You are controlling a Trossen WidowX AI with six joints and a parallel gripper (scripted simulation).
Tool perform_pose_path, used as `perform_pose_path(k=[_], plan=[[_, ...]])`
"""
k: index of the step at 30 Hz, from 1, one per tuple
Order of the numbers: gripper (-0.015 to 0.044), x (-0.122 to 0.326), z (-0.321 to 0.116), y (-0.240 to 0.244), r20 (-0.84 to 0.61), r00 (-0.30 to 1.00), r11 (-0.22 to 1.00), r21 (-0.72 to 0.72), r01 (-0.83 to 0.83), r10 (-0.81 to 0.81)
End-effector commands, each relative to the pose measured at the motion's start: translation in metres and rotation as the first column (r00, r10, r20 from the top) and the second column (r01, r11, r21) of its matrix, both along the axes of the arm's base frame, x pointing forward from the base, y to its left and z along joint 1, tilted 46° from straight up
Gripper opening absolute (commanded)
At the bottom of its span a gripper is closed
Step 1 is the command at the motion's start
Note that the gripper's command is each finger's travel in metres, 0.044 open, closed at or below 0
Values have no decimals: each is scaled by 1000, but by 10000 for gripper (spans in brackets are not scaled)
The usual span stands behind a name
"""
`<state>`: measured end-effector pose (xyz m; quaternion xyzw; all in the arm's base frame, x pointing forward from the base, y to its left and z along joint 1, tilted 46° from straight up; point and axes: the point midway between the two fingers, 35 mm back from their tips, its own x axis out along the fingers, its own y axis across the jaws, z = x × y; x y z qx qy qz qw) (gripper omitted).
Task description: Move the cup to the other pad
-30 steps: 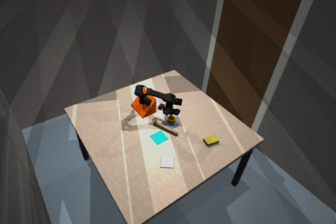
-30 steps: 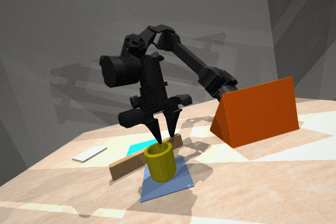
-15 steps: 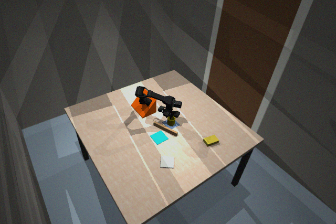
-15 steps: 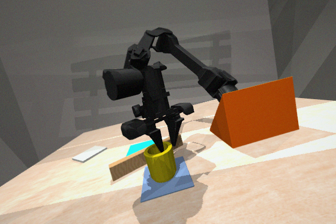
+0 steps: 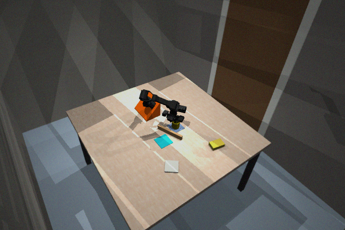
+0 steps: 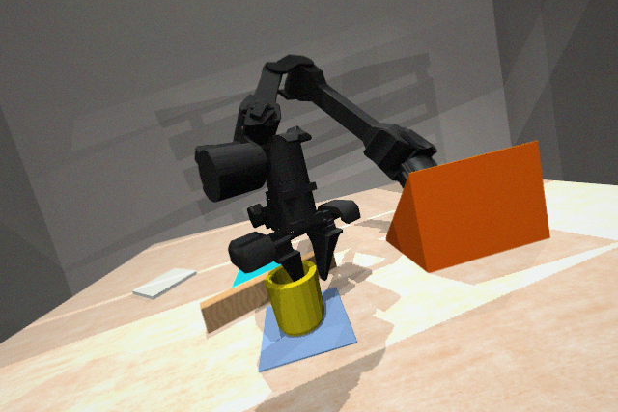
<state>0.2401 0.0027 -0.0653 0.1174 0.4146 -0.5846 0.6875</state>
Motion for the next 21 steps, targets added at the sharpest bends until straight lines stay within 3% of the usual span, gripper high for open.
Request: perform_pose_path(k=[1,21], plan=[[153,0,0,0,1,1000,1000,0,0,0],[20,0,0,0,1,1000,1000,0,0,0]])
